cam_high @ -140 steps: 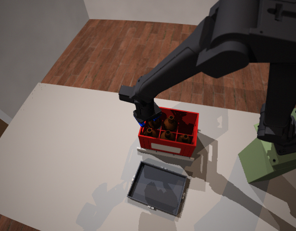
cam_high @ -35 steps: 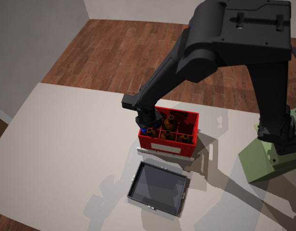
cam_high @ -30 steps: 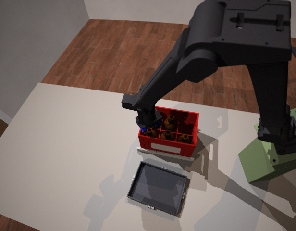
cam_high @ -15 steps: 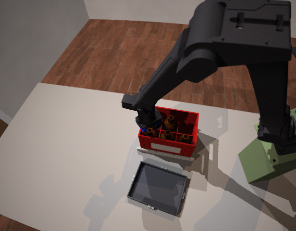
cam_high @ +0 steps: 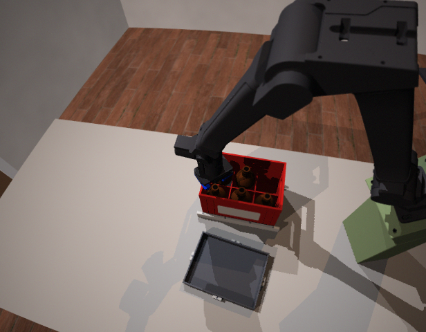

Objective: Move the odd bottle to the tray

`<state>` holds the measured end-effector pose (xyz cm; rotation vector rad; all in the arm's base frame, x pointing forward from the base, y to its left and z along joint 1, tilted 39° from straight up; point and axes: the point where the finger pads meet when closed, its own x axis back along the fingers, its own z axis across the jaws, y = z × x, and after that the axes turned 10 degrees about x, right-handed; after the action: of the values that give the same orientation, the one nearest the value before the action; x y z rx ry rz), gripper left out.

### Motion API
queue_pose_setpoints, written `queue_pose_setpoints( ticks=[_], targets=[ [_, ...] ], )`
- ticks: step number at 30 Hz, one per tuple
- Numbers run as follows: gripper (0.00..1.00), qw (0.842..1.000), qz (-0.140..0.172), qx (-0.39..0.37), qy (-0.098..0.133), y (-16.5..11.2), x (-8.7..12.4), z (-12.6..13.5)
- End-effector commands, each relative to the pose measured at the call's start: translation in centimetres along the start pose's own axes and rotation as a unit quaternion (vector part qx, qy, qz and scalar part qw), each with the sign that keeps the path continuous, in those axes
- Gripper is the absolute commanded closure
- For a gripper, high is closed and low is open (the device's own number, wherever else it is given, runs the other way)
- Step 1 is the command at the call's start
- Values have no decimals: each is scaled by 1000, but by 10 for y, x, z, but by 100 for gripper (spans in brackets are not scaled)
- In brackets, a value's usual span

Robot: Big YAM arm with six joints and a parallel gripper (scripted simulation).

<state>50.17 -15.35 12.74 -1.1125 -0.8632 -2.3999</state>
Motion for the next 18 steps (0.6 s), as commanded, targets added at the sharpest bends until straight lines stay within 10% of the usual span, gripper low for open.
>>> queue_pose_setpoints(
  ticks=[1, 18],
  targets=[
    [39, 1000, -3, -1, 4, 9, -1, 11],
    [39, 1000, -2, -2, 3, 8, -1, 10]
  ],
)
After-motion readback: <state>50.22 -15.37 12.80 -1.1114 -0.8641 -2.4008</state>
